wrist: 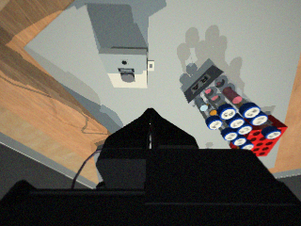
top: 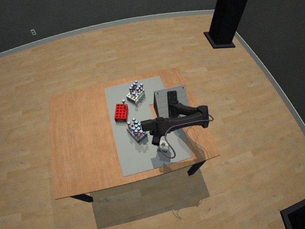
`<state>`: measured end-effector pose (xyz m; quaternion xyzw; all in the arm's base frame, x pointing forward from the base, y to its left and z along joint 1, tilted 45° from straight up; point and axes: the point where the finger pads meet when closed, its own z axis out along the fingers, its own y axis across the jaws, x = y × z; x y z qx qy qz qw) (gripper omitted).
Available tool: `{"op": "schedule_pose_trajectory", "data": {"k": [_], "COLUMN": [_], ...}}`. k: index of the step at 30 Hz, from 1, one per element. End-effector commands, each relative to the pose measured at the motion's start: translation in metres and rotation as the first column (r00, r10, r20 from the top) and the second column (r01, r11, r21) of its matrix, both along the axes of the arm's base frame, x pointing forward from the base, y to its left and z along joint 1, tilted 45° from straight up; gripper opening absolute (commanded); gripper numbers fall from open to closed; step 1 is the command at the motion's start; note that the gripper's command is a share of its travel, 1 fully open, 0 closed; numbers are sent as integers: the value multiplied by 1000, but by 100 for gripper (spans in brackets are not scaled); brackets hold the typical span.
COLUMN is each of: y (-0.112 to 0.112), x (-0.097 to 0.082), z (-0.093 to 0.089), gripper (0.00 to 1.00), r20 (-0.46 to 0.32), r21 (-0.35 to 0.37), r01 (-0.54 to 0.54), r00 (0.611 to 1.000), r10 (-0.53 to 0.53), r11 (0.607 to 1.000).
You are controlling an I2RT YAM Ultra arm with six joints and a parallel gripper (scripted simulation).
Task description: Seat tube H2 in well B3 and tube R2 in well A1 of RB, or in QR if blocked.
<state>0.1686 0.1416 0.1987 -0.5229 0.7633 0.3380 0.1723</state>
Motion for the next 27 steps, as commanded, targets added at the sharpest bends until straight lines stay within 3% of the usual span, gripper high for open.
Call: {"op": "schedule_pose_trajectory", "data": {"k": [1,9,15,27], "y": [5,14,8,29], "x": [-16,-43,-43,-39], "z": [14,22,17,-1], "gripper": [0,0,0,0], "r20": [-3,-17,-14,9], "r21": [17,14,15,4], "r01": [20,19,32,21], "r00": [1000,1000,999,1000], "r10": [-20,-19,-32,-21], "r11": [1000,1000,999,1000]}}
